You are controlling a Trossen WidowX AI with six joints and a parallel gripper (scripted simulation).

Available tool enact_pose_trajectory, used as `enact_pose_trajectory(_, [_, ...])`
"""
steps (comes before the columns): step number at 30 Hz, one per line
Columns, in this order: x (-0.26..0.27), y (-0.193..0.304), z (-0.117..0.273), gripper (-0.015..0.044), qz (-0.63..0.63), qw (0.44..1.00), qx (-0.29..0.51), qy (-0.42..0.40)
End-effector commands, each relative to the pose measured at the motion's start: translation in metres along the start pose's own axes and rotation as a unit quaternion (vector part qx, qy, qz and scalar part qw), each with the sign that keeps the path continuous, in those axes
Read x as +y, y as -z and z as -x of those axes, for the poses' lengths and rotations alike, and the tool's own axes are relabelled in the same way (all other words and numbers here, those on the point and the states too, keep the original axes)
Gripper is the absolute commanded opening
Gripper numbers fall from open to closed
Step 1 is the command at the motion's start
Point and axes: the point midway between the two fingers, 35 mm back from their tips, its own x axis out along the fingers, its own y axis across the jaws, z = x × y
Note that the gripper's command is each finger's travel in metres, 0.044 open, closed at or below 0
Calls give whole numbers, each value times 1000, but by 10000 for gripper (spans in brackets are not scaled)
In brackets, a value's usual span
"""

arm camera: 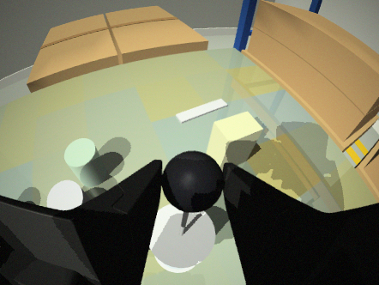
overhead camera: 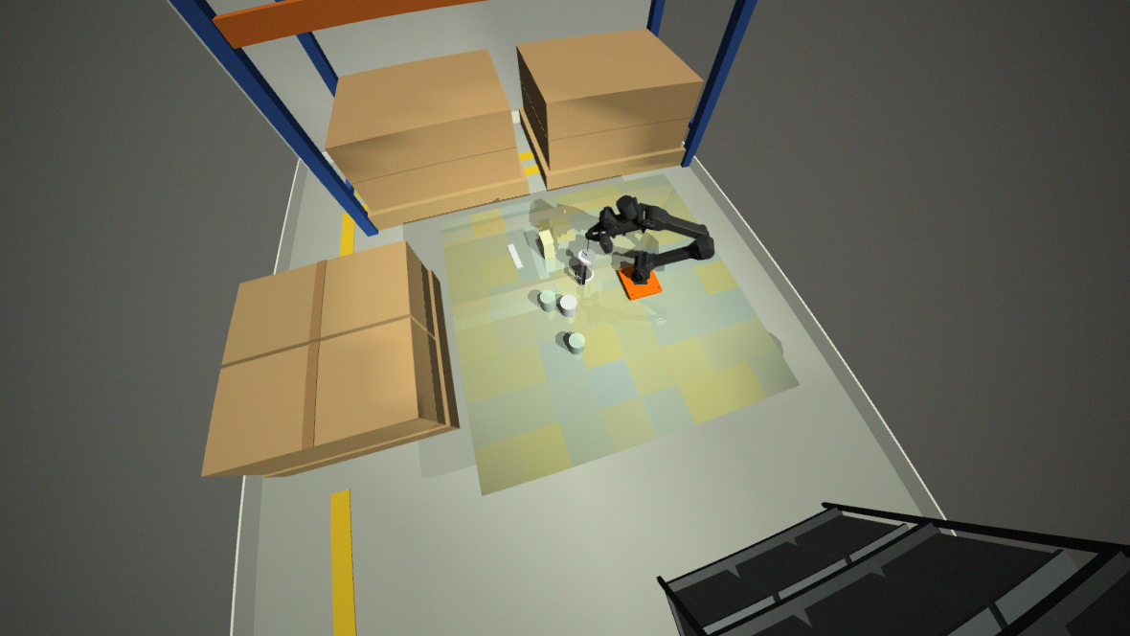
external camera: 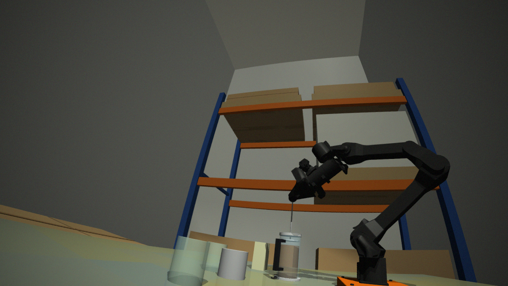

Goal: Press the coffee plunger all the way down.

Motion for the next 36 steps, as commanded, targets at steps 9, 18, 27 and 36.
enact_pose_trajectory(9, [0,15,-10,125,-1,1000,1,1])
enact_pose_trajectory(18, [0,27,-18,125,-1,1000,1,1])
enact_pose_trajectory(27, [0,38,-26,125,-1,1000,0,1])
enact_pose_trajectory(36, [0,51,-33,125,-1,1000,0,1])
